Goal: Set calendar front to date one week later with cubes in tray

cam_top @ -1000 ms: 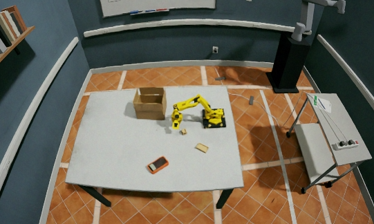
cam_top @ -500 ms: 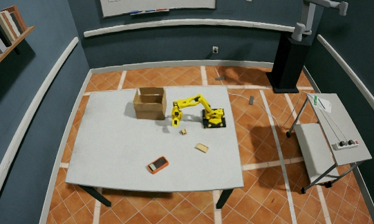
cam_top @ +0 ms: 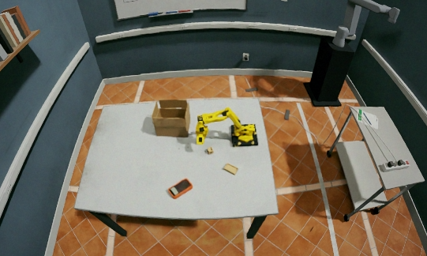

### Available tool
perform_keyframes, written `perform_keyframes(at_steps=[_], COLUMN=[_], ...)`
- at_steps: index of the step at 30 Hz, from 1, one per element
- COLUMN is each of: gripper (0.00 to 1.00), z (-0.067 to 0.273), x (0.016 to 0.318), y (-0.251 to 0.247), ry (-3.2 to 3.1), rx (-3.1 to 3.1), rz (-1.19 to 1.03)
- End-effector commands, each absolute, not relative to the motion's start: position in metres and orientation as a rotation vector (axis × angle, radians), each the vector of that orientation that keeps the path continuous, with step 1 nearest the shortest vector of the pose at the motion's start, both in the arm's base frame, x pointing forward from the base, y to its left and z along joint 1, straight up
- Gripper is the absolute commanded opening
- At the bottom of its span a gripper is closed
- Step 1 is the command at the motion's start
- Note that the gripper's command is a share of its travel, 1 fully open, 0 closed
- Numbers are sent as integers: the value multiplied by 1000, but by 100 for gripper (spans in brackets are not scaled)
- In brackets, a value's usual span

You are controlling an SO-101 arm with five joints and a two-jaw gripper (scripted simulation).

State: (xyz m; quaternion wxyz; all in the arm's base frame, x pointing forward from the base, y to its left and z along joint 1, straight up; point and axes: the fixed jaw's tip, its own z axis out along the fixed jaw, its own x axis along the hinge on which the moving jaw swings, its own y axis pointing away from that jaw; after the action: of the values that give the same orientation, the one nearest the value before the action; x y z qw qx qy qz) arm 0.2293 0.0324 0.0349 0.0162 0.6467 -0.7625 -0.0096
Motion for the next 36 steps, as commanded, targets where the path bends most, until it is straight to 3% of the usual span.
perform_keyframes(at_steps=[1, 36], gripper=[0, 0], z=[43, 56], x=[232, 234], y=[32, 29], ry=[-2382, -2417], rx=[2034, 2036], rz=[-9, 19])
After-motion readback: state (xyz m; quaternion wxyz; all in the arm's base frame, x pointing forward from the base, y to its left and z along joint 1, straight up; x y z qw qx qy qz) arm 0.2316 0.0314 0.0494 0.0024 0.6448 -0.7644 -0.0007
